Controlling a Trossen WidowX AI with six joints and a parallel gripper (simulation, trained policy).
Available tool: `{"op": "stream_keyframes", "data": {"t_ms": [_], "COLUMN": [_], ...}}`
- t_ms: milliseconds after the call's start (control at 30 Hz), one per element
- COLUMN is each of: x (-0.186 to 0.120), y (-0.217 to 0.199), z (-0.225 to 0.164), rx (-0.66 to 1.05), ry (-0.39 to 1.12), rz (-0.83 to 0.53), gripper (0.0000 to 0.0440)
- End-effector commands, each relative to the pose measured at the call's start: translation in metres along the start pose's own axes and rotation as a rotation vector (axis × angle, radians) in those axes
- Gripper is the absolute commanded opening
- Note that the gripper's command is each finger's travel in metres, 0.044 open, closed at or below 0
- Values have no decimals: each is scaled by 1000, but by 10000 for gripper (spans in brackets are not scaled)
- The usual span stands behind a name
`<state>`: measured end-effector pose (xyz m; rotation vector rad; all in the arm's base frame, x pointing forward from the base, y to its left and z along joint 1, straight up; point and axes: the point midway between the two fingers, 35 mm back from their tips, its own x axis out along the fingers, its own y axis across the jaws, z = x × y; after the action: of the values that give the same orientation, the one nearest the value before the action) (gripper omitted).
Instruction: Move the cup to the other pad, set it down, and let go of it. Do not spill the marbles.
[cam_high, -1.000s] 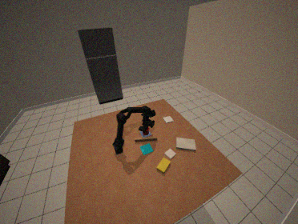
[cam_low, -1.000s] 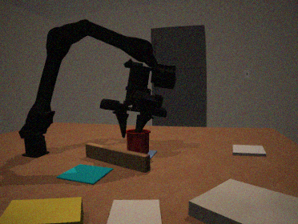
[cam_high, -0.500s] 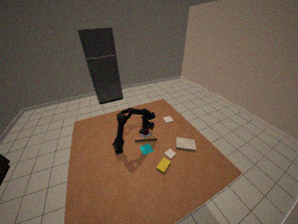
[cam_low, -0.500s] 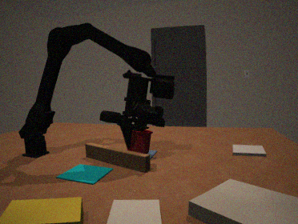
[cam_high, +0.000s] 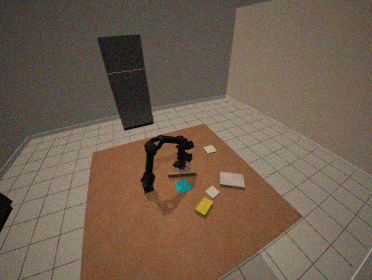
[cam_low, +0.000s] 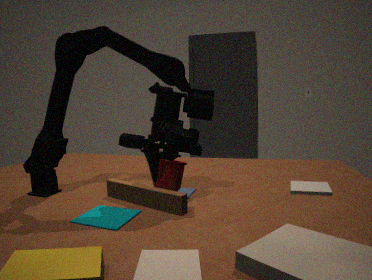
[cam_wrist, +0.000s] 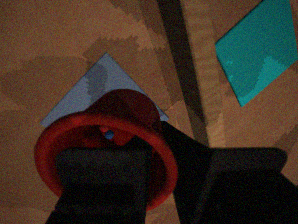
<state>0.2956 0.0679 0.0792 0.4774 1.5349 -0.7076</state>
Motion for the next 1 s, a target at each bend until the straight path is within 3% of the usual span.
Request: {"op": "stream_keyframes", "data": {"t_ms": [0, 500, 967], "x": [-11, -57, -71], "y": [-5, -31, -57], "z": [1, 15, 45], "rx": [27, 171, 297], "ry": [-3, -24, -74], "rz": [17, 97, 161], "gripper": [1, 0, 0]}}
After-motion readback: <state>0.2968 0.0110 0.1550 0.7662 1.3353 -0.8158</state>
